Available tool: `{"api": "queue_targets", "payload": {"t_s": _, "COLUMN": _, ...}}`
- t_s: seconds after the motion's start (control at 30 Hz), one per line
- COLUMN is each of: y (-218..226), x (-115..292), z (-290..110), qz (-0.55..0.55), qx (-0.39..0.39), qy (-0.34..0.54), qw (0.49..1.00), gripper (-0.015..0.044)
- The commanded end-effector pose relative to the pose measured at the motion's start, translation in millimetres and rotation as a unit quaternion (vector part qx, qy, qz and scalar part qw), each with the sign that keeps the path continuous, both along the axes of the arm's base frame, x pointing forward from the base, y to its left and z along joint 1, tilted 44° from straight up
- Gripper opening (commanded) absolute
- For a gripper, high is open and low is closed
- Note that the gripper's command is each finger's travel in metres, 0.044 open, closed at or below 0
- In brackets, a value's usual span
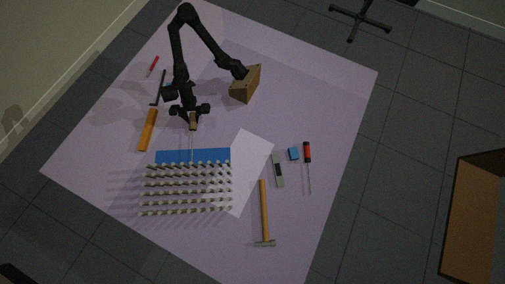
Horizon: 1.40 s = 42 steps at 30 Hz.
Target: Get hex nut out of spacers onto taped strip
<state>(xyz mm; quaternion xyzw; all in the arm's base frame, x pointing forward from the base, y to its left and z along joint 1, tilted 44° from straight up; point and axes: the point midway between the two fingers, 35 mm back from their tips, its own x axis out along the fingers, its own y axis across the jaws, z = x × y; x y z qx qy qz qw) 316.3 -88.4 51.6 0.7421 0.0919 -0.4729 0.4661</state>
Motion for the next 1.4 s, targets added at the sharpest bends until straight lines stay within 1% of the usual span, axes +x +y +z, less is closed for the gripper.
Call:
{"api": "queue_targets", "payload": {"t_s": 0.0, "y": 2, "x": 6, "z": 4, "qz": 0.001, "qx": -0.001, "qy": -0.008, "qw": 1.0, "gripper": 0.0}}
{"api": "queue_targets", "payload": {"t_s": 1.37, "y": 14, "x": 27, "z": -4, "qz": 0.001, "qx": 0.0, "qy": -0.008, "qw": 1.0, "gripper": 0.0}}
